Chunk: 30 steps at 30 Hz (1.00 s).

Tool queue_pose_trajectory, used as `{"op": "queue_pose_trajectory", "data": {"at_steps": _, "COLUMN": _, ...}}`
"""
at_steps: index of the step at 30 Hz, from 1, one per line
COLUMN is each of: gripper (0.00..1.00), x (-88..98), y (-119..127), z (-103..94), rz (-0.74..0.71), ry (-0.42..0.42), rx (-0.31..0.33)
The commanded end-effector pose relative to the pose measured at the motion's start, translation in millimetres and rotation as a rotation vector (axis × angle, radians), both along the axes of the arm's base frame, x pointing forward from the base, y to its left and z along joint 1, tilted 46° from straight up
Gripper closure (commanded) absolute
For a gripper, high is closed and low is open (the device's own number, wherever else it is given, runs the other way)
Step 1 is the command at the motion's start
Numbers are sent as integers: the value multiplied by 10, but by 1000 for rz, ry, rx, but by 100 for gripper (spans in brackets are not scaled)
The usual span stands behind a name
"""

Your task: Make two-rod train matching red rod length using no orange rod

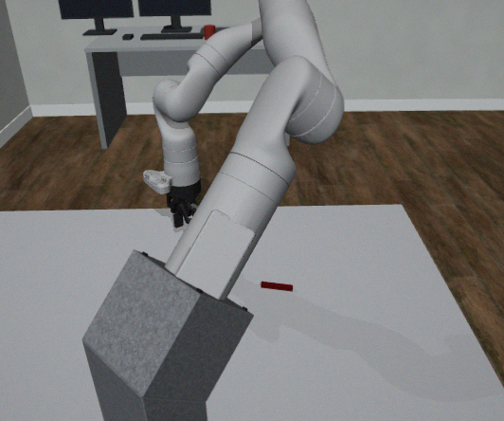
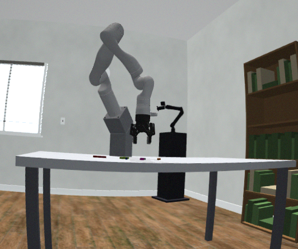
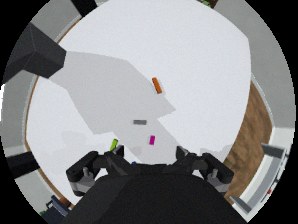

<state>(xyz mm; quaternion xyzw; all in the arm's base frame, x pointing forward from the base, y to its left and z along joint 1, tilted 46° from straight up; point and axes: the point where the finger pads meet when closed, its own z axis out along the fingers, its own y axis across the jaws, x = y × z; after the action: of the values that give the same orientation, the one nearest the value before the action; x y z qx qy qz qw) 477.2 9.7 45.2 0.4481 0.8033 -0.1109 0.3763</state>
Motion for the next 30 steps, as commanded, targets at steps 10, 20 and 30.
{"op": "queue_pose_trajectory", "data": {"at_steps": 10, "gripper": 0, "x": 40, "y": 36, "z": 28, "rz": -80, "ry": -60, "rx": 61}}
{"op": "queue_pose_trajectory", "data": {"at_steps": 20, "gripper": 0, "x": 48, "y": 44, "z": 33, "rz": -104, "ry": -77, "rx": 79}}
{"op": "queue_pose_trajectory", "data": {"at_steps": 30, "gripper": 76, "x": 48, "y": 44, "z": 33, "rz": -104, "ry": -77, "rx": 79}}
